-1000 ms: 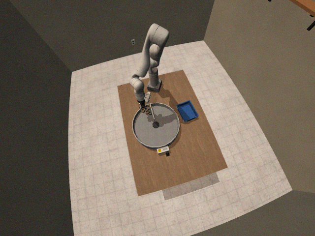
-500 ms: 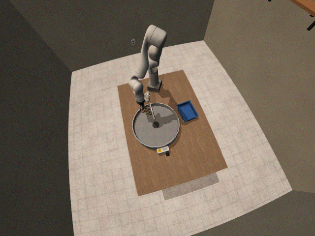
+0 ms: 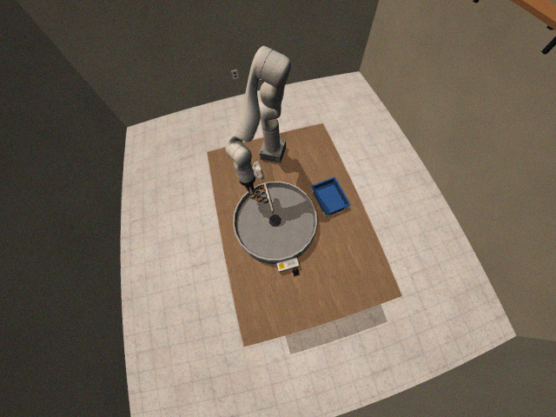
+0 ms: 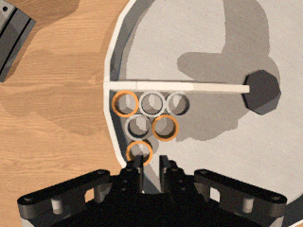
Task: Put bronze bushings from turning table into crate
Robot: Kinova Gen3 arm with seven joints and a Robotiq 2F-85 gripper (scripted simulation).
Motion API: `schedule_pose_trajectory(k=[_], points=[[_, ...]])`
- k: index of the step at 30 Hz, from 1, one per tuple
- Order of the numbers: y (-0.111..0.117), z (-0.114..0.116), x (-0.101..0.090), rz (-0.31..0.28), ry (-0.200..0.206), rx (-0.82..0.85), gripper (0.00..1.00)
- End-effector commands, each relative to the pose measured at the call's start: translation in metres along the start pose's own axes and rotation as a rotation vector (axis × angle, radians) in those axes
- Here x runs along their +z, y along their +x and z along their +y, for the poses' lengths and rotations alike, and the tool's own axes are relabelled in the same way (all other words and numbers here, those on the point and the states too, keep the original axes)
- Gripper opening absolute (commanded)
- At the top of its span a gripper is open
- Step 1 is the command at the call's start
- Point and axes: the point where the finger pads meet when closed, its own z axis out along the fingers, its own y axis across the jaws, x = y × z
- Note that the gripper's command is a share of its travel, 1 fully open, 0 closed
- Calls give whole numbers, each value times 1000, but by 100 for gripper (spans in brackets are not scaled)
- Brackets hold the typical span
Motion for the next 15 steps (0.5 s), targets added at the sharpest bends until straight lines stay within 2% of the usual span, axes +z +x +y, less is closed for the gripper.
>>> schedule_pose_trajectory(k=[1, 15], points=[[-1, 0, 0, 0, 0, 3, 16], [-1, 0, 0, 0, -1, 3, 14]])
